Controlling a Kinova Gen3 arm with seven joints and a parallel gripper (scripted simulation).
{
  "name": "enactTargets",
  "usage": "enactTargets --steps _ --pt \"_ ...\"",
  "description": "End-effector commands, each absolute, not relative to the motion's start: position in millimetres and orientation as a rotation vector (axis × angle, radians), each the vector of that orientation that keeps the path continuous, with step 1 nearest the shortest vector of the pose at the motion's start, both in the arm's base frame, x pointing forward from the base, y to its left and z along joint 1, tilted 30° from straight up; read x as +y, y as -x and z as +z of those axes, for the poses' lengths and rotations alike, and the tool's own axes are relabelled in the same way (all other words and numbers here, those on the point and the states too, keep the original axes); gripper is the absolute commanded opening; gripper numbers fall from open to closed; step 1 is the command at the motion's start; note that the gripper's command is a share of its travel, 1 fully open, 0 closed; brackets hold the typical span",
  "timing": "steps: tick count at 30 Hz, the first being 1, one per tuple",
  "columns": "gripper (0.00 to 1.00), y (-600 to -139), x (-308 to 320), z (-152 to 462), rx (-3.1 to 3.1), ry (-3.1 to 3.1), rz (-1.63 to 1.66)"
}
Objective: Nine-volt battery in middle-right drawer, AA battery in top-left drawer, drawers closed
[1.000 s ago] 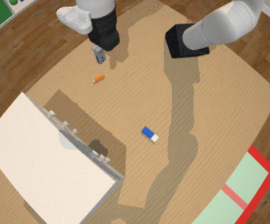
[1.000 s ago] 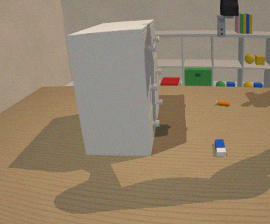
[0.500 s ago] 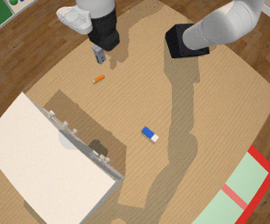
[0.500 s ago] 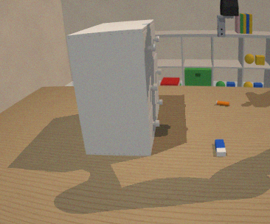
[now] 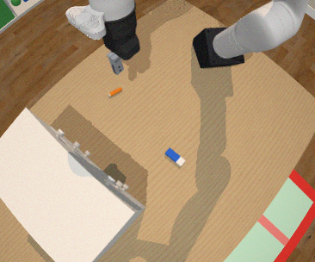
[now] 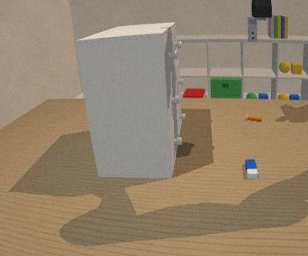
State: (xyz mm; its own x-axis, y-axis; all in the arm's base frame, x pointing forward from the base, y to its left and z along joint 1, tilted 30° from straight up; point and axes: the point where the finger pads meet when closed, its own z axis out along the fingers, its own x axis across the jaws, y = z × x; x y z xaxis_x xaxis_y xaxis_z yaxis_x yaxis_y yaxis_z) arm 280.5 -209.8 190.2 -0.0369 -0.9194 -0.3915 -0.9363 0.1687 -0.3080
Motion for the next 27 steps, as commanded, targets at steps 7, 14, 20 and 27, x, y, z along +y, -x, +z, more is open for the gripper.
enactTargets --steps 7,14,20,27 --pt "0.0 -279 -212 194 2.036 1.665 0.075" --pt "0.0 -278 -213 197 2.107 1.582 0.107" --pt "0.0 -275 -214 202 2.211 1.449 0.154" --pt "0.0 -273 -214 207 2.309 1.308 0.2"
